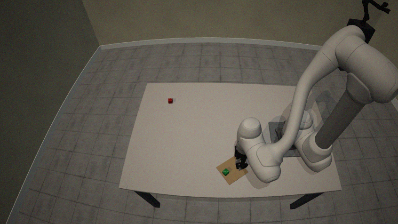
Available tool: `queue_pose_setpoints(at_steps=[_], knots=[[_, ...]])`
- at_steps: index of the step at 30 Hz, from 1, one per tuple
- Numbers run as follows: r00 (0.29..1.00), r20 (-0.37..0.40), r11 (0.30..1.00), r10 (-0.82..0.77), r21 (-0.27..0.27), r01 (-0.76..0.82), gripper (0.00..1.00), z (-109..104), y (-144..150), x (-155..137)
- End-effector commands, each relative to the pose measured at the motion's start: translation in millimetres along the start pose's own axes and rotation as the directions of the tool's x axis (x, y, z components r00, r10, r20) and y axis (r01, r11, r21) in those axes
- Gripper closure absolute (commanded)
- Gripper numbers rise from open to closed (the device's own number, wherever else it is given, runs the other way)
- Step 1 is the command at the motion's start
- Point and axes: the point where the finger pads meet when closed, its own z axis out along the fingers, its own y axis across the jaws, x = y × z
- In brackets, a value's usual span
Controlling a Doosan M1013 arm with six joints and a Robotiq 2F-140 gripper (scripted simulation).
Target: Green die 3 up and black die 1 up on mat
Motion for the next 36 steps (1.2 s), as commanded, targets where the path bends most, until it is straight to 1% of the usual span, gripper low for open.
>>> queue_pose_setpoints(at_steps=[1, 14, 18, 23, 29, 31, 36], knots=[[1.0, 0.0, 1.0, 0.0, 0.0, 0.0, 0.65, 0.0, 0.0, 0.0], [1.0, 0.0, 1.0, 0.0, 0.0, 0.0, 0.65, -0.7, 0.0, 0.0], [1.0, 0.0, 1.0, 0.0, 0.0, 0.0, 0.65, -6.8, 0.0, 0.0], [1.0, 0.0, 1.0, 0.0, 0.0, 0.0, 0.65, -25.6, 0.0, 0.0], [1.0, 0.0, 1.0, 0.0, 0.0, 0.0, 0.65, -58.2, 0.0, 0.0], [1.0, 0.0, 1.0, 0.0, 0.0, 0.0, 0.65, -58.2, 0.0, 0.0], [1.0, 0.0, 1.0, 0.0, 0.0, 0.0, 0.65, -81.0, 0.0, 0.0]])
